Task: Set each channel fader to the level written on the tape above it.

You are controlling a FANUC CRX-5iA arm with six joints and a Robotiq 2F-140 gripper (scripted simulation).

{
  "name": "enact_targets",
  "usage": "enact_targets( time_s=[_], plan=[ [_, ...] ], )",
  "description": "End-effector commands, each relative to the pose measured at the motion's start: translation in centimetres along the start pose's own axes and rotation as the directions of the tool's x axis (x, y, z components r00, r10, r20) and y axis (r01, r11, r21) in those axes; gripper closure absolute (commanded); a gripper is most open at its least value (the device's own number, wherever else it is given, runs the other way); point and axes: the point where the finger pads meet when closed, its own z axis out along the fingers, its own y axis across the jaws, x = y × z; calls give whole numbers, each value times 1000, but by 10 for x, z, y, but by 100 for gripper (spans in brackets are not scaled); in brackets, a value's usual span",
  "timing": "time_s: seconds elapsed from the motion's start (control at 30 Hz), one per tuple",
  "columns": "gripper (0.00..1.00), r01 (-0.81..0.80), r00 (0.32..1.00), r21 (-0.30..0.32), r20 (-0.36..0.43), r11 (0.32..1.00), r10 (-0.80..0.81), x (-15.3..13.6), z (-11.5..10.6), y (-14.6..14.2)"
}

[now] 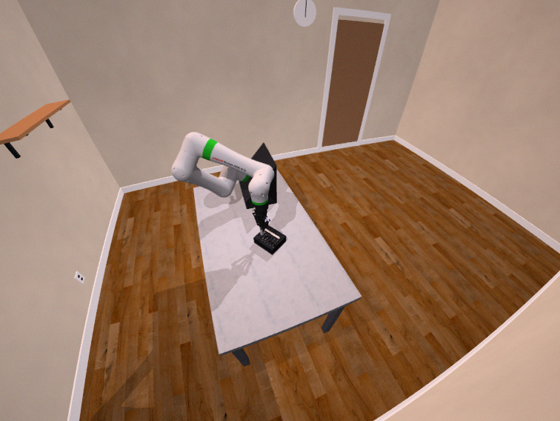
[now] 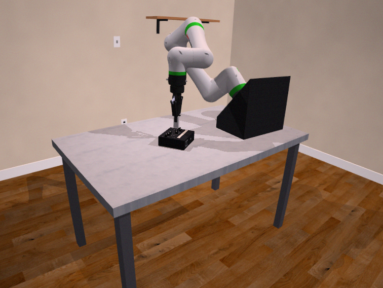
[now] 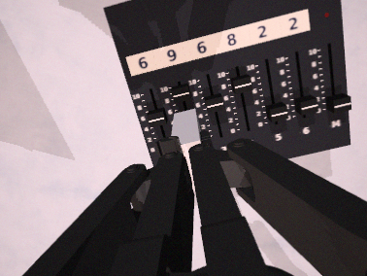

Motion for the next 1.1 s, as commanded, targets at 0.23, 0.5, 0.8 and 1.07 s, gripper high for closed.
enact_targets(
  time_s=[0.23,0.5,0.8,1.07],
  plan=[
    [100,0,1000,0,0,1000,0,0,-24,0],
    [100,0,1000,0,0,1000,0,0,-29,0],
    [100,0,1000,0,0,1000,0,0,-29,0],
    [0,0,1000,0,0,1000,0,0,-36,0]
  ],
)
